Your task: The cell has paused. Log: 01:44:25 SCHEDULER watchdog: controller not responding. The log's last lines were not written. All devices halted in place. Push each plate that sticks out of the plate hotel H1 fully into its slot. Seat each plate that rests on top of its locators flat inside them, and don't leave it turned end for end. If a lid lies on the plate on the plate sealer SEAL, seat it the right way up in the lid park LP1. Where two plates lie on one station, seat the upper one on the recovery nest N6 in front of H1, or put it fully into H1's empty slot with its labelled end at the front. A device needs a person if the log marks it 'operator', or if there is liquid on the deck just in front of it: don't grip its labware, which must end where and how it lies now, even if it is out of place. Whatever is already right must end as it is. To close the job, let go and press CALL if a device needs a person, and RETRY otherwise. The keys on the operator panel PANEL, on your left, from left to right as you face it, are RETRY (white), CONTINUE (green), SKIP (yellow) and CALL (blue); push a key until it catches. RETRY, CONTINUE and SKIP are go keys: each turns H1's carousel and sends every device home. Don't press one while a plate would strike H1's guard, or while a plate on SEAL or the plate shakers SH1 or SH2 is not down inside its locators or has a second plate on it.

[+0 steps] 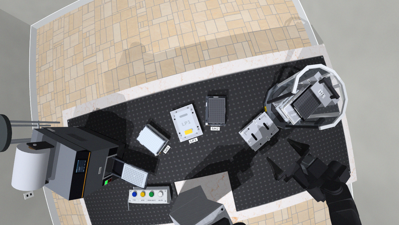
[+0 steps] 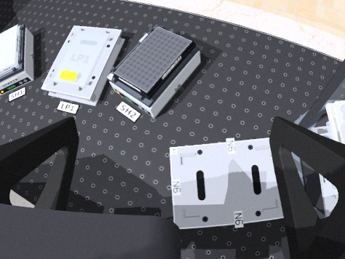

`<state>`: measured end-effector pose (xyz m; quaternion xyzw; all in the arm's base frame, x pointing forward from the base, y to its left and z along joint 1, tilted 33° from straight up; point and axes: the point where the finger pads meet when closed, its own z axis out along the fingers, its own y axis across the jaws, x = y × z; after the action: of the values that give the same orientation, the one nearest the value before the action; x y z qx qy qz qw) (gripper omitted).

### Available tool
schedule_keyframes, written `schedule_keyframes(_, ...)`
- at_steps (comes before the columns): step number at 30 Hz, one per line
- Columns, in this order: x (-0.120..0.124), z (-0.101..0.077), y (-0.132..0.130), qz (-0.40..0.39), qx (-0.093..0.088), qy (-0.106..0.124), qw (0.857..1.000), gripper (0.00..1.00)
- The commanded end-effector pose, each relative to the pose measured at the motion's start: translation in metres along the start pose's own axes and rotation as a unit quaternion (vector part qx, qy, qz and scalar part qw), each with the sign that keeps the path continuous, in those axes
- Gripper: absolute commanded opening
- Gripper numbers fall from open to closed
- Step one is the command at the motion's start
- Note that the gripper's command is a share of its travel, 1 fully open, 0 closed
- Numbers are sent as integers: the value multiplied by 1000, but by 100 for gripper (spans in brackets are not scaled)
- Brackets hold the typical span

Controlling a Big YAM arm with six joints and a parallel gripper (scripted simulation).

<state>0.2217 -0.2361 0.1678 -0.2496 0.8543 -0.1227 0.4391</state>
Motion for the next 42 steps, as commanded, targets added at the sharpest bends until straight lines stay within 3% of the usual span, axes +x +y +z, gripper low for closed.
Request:
schedule_keyframes(1, -5, 16, -3, 32, -19, 7, 999, 100)
schedule_keyframes(3, -7, 23, -7, 44, -30, 22, 998, 100)
schedule_keyframes(4, 1, 32, 14, 58, -43, 24, 997, 100)
schedule_keyframes(7, -4, 41, 4, 71, -54, 49, 995, 100)
schedule_keyframes(8, 4, 49, 25, 84, -67, 52, 993, 100)
schedule_keyframes(10, 4, 49, 25, 84, -67, 52, 993, 100)
schedule_keyframes(12, -2, 54, 12, 90, -69, 71, 991, 100)
schedule_keyframes(15, 8, 69, 39, 116, -94, 94, 984, 100)
schedule_keyframes(16, 4, 72, 32, 118, -93, 104, 983, 100)
schedule_keyframes(22, 13, 96, 62, 146, -117, 146, 971, 100)
schedule_keyframes(24, 10, 104, 60, 155, -118, 172, 966, 100)
schedule_keyframes(25, 15, 107, 72, 161, -126, 180, 962, 100)
schedule_keyframes(27, 15, 107, 72, 161, -126, 180, 962, 100)
schedule_keyframes(28, 9, 112, 60, 160, -117, 189, 962, 100)
schedule_keyframes(31, 9, 123, 70, 171, -119, 222, 952, 100)
schedule_keyframes(32, 10, 126, 75, 178, -122, 240, 947, 100)
schedule_keyframes(34, 20, 131, 98, 183, -131, 248, 942, 100)
schedule_keyframes(36, 16, 139, 96, 187, -120, 274, 936, 100)
schedule_keyframes(37, 22, 140, 109, 190, -126, 281, 932, 100)
schedule_keyframes(39, 17, 149, 107, 192, -111, 306, 926, 100)
schedule_keyframes(40, 24, 149, 121, 195, -118, 313, 922, 100)
schedule_keyframes(41, 24, 151, 123, 195, -118, 313, 922, 100)
schedule_keyframes(42, 25, 154, 127, 196, -112, 328, 918, 100)
